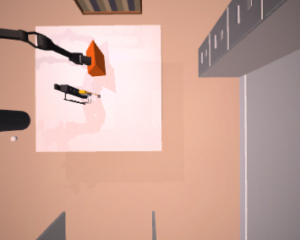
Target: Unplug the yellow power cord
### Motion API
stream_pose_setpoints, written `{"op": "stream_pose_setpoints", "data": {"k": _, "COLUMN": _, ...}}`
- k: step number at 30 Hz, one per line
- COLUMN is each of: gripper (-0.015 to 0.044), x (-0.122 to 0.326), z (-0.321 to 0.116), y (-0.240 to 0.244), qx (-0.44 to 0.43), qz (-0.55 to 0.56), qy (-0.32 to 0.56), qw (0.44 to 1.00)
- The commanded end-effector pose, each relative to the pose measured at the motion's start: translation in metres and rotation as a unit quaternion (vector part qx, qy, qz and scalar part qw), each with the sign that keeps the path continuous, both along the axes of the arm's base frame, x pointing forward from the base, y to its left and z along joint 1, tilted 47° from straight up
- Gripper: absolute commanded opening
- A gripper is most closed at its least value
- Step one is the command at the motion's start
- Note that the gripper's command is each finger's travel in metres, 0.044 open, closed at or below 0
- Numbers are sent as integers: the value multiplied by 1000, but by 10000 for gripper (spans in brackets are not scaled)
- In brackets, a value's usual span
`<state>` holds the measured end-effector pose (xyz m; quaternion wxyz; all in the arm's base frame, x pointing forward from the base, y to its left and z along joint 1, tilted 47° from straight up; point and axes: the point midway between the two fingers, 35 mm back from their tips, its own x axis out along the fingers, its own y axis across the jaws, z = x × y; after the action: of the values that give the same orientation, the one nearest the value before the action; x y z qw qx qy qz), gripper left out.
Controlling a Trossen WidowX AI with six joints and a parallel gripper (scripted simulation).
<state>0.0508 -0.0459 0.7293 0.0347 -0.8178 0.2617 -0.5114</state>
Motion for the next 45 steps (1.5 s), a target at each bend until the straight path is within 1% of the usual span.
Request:
{"op": "stream_pose_setpoints", "data": {"k": 1, "gripper": 374, "x": 0, "z": 0, "y": -1, "qx": 2, "qz": 2, "qy": -1, "qw": 1000}}
{"op": "stream_pose_setpoints", "data": {"k": 9, "gripper": 164, "x": 10, "z": -17, "y": -53, "qx": 98, "qz": 100, "qy": -35, "qw": 990}}
{"op": "stream_pose_setpoints", "data": {"k": 17, "gripper": 160, "x": 43, "z": -45, "y": -103, "qx": 208, "qz": 207, "qy": -59, "qw": 954}}
{"op": "stream_pose_setpoints", "data": {"k": 28, "gripper": 160, "x": 114, "z": -95, "y": -145, "qx": 357, "qz": 324, "qy": -67, "qw": 874}}
{"op": "stream_pose_setpoints", "data": {"k": 37, "gripper": 160, "x": 187, "z": -148, "y": -152, "qx": 477, "qz": 391, "qy": -51, "qw": 786}}
{"op": "stream_pose_setpoints", "data": {"k": 45, "gripper": 160, "x": 252, "z": -202, "y": -132, "qx": 576, "qz": 425, "qy": -20, "qw": 699}}
